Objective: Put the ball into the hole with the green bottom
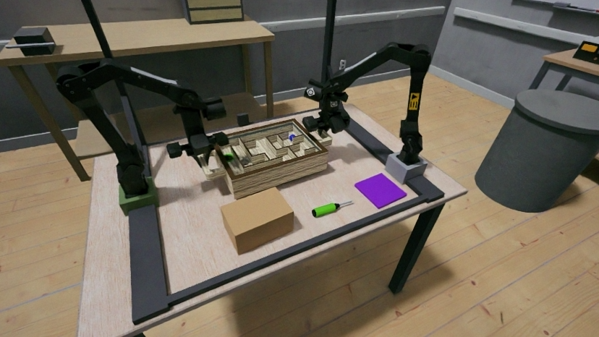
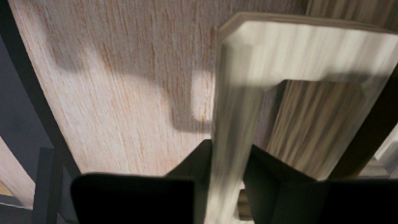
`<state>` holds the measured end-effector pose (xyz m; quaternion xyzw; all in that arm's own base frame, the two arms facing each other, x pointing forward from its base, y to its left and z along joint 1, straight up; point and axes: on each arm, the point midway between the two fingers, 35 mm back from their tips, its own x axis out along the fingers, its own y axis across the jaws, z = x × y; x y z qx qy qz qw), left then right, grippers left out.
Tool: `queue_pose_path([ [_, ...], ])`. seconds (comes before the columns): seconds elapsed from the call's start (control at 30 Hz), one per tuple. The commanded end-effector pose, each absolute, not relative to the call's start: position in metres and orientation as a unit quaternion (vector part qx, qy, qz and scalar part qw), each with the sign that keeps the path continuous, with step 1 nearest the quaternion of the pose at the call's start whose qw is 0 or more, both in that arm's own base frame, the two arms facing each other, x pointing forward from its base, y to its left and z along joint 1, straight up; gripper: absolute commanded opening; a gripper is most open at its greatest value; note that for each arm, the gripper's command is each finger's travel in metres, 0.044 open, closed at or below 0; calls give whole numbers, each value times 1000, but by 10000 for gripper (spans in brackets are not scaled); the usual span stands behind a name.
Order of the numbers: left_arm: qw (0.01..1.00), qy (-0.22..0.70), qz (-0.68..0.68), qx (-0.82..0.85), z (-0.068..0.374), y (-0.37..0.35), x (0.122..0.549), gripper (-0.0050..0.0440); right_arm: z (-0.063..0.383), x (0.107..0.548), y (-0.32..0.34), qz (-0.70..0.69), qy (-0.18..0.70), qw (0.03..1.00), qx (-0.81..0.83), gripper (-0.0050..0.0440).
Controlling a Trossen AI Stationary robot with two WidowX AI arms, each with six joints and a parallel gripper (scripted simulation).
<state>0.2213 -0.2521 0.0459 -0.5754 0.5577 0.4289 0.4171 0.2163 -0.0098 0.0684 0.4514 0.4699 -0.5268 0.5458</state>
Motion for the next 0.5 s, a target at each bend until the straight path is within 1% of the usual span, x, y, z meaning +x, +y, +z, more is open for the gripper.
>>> queue_pose_path([
  [0.0,406,569,403,-591,72,-262,228,-50,73,216,-10,-513,461,555,465,-50],
  [0.07,396,576,407,-587,79,-261,231,-50,66,213,-10,-506,456,559,473,-50],
  [0.1,409,567,420,-578,68,-264,228,-50,73,217,-9,-516,447,566,463,-50],
  [0.2,409,567,430,-571,72,-267,228,-50,68,215,-8,-518,438,572,460,-50],
  [0.27,420,558,418,-581,60,-260,220,-50,81,223,-8,-526,452,562,451,-50],
  [0.3,419,560,421,-578,62,-261,220,-50,80,223,-8,-525,448,564,452,-50],
  [0.33,412,566,414,-582,74,-266,225,-50,76,221,-8,-518,444,569,460,-50],
  [0.4,415,563,407,-588,56,-258,217,-50,83,224,-9,-520,465,551,457,-50],
  [0.43,415,563,402,-591,54,-257,217,-50,86,225,-10,-520,471,547,458,-50],
  [0.47,415,563,406,-588,62,-262,221,-50,82,223,-9,-521,460,555,457,-50],
])
